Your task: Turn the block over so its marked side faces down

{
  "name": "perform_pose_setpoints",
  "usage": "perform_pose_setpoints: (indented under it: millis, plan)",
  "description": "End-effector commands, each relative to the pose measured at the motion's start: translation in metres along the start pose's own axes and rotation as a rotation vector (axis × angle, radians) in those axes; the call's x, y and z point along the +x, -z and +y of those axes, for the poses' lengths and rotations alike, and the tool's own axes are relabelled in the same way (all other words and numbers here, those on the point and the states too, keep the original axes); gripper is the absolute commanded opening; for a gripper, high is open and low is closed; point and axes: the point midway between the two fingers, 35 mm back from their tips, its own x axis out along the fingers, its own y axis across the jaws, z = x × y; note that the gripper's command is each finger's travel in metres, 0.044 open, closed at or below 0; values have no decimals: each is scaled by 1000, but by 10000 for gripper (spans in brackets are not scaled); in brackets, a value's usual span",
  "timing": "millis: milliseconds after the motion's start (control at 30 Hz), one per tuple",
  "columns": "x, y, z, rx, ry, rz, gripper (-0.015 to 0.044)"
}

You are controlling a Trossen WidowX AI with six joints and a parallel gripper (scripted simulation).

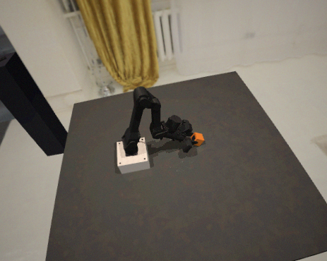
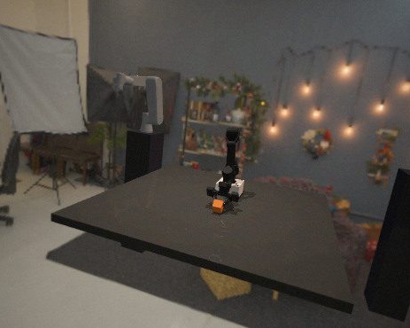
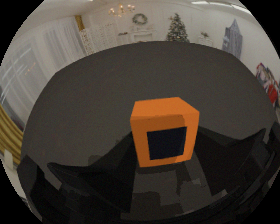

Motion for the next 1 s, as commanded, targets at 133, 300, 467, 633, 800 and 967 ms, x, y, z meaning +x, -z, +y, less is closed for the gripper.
perform_pose_setpoints:
  millis: [133, 300, 467, 633, 800, 967]
  plan:
    - [-12, 7, -3, -5, 9, -61, 0]
    - [-14, 5, -3, -5, 8, -91, 0]
    - [-14, 5, -3, -5, 8, -92, 0]
    - [-14, 5, -3, -5, 8, -92, 0]
    - [-14, 5, -3, -5, 8, -92, 79]
    - [-14, 5, -3, -5, 8, -92, 210]
